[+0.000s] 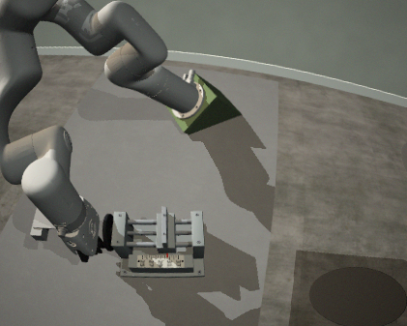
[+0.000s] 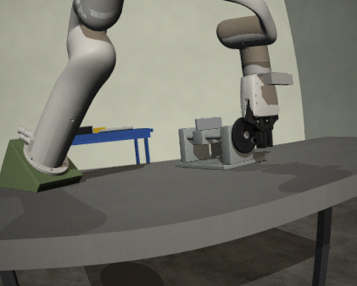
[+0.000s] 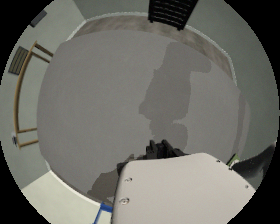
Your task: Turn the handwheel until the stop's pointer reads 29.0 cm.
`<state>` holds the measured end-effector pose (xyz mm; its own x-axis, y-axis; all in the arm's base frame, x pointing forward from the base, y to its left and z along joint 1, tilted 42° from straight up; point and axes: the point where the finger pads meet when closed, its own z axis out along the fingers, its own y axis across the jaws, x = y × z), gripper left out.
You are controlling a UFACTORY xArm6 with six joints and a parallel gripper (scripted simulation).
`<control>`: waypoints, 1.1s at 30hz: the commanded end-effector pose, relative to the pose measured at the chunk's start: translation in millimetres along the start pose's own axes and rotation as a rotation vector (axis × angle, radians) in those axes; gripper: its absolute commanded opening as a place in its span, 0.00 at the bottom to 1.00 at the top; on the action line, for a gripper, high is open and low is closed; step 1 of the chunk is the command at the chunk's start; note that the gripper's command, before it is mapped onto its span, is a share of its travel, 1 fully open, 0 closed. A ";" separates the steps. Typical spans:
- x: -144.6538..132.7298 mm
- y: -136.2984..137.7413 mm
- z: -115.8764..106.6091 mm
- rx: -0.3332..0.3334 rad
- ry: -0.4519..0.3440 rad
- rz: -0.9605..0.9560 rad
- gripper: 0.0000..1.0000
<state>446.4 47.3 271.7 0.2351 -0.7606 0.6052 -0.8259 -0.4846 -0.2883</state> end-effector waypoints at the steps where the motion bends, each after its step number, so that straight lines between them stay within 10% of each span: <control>1: 0.4 0.2 0.6 0.002 0.000 0.001 0.06; 33: 0.4 15.7 13.7 0.002 0.000 0.001 0.06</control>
<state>441.7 35.0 258.0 0.2350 -0.7605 0.6053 -0.8265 -0.4841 -0.2872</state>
